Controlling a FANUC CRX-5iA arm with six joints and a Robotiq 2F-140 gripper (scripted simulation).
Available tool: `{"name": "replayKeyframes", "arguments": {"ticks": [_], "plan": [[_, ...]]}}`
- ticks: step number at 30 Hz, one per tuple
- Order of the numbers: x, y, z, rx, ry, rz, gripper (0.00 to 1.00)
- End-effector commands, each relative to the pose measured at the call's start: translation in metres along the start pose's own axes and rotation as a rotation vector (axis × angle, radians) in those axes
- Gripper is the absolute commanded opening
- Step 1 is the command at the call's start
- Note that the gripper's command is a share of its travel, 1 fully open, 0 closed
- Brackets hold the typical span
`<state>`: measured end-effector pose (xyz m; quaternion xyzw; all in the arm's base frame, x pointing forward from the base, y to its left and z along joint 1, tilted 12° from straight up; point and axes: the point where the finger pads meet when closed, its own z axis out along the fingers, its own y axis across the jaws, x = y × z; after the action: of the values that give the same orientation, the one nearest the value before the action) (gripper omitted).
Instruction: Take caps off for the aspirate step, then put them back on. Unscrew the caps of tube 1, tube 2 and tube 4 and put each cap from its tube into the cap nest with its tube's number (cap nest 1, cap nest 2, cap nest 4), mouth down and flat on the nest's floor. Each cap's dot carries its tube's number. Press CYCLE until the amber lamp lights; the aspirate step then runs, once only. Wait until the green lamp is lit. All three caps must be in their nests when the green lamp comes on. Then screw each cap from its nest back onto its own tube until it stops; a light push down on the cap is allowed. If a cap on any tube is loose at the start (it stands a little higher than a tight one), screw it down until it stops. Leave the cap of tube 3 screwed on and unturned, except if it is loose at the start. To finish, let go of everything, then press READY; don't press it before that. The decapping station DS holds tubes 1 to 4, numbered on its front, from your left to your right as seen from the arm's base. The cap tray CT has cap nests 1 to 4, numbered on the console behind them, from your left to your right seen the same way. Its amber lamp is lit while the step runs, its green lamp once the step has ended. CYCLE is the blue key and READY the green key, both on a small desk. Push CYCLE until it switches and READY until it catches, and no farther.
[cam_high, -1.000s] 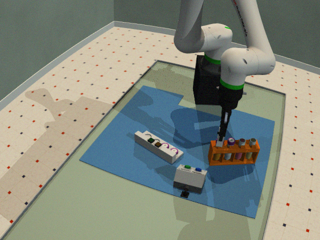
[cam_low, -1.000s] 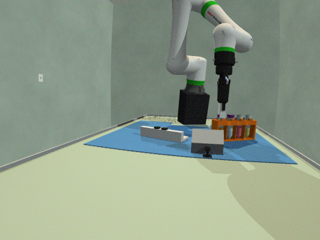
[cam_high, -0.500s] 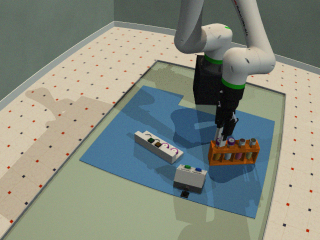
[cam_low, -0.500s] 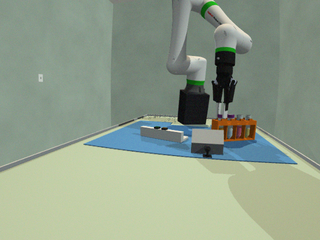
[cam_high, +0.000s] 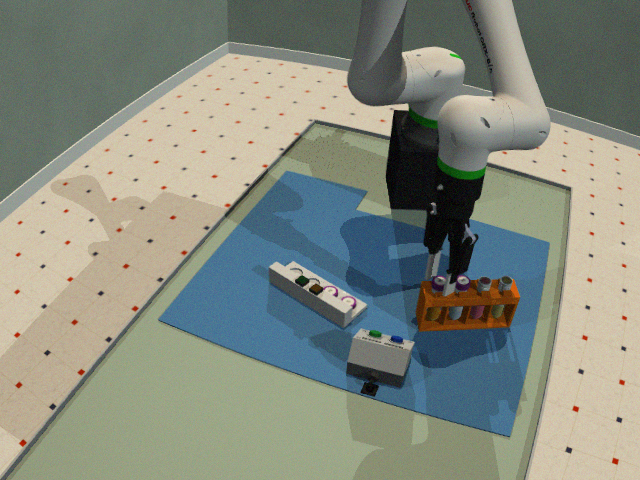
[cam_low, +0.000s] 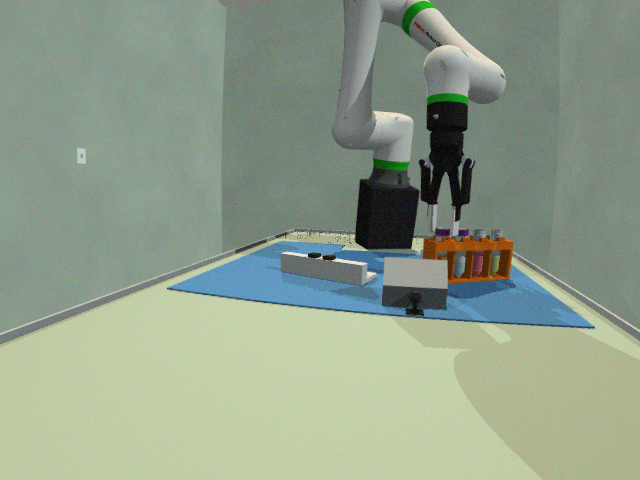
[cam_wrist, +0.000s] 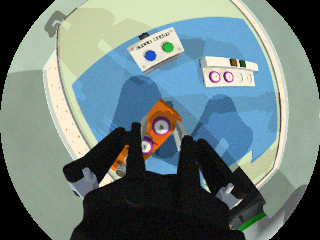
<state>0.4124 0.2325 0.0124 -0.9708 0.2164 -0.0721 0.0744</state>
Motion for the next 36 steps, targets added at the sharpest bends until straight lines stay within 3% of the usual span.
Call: {"name": "replayKeyframes", "arguments": {"ticks": [1,4,7,17,19,21,26,36], "plan": [[0.0001,-0.0001,-0.0001,0.0,0.0,0.0,0.35],[0.0001,-0.0001,-0.0001,0.0,0.0,0.0,0.35],[0.0001,-0.0001,0.0,0.0,0.0,0.25,0.35],[0.0001,-0.0001,0.0,0.0,0.0,0.667,0.35],[0.0001,-0.0001,0.0,0.0,0.0,0.667,0.35],[0.0001,-0.0001,0.0,0.0,0.0,0.833,0.35],[0.0001,-0.0002,0.0,0.0,0.0,1.046,0.35],[0.0001,-0.0001,-0.0001,0.0,0.0,1.047,0.35]]}}
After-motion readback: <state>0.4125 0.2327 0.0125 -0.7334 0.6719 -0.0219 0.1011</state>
